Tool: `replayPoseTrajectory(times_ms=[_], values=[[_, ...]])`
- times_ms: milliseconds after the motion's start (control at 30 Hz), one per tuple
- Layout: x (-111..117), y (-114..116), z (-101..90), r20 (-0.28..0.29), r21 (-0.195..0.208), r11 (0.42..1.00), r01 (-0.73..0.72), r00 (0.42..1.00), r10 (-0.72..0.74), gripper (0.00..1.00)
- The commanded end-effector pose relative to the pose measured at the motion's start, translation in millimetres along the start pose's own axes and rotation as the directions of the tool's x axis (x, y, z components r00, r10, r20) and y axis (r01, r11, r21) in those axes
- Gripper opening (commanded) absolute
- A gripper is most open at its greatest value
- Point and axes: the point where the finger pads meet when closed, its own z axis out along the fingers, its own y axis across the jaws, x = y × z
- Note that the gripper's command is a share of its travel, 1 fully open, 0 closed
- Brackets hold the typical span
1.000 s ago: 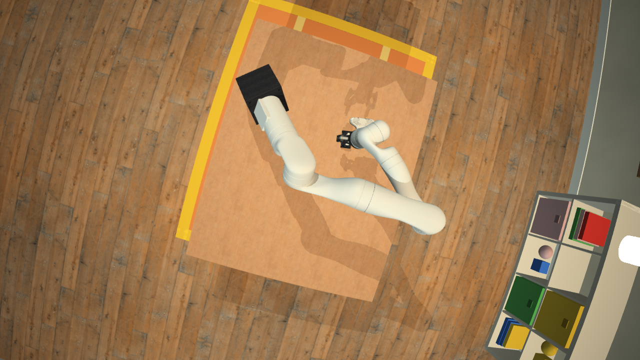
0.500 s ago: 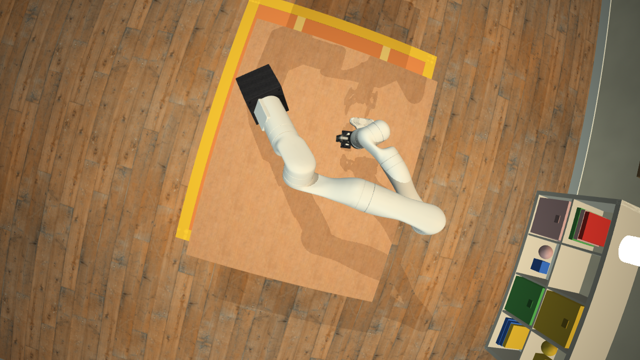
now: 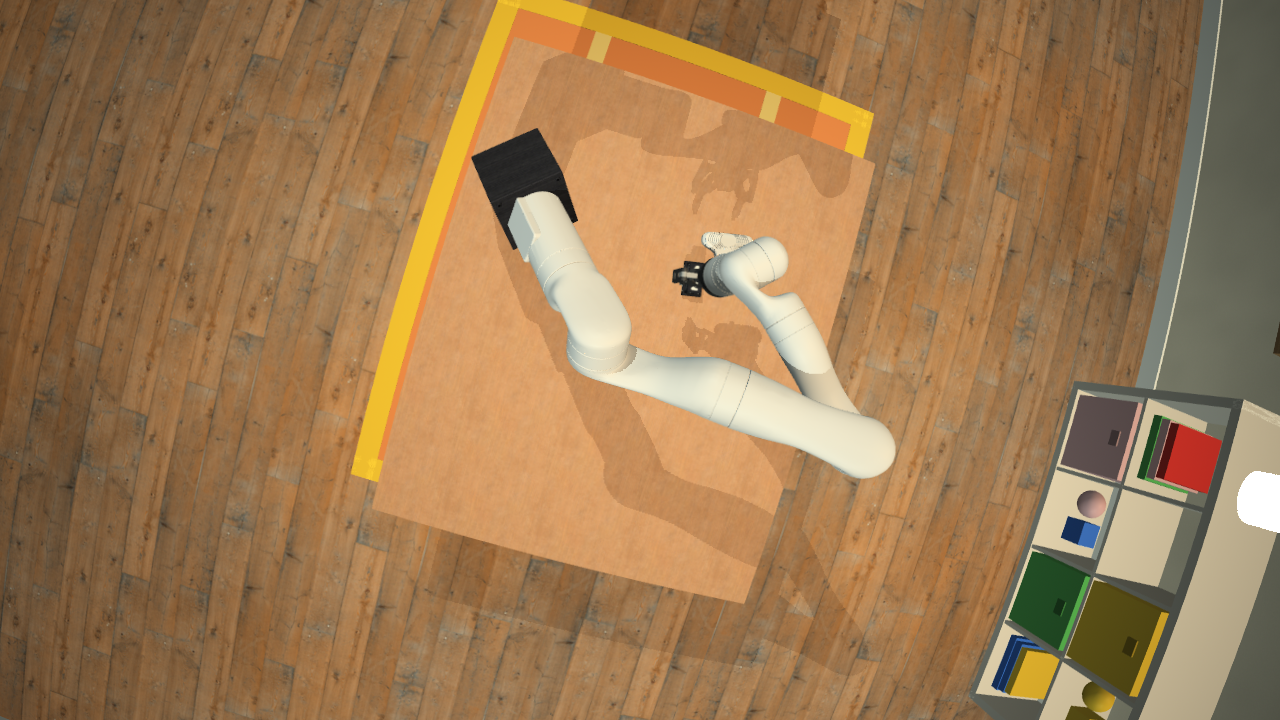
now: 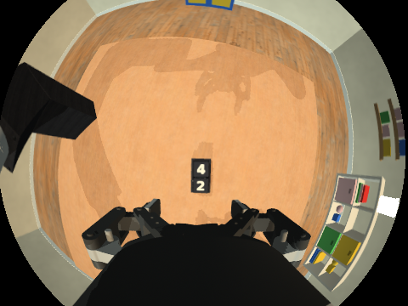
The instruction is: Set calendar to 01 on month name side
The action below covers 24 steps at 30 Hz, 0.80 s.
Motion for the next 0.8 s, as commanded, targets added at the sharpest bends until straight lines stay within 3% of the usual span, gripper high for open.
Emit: replayPoseTrajectory(times_ms=[0, 300, 767], values=[[2.5, 7.6, -15.8, -0.011, -0.024, 1.000, -0.004, 1.000, 0.004, 1.00], [2.3, 7.2, -33.1, -0.011, -0.024, 1.000, -0.004, 1.000, 0.004, 1.00], [2.3, 7.2, -34.5, -0.011, -0.024, 1.000, -0.004, 1.000, 0.004, 1.00]])
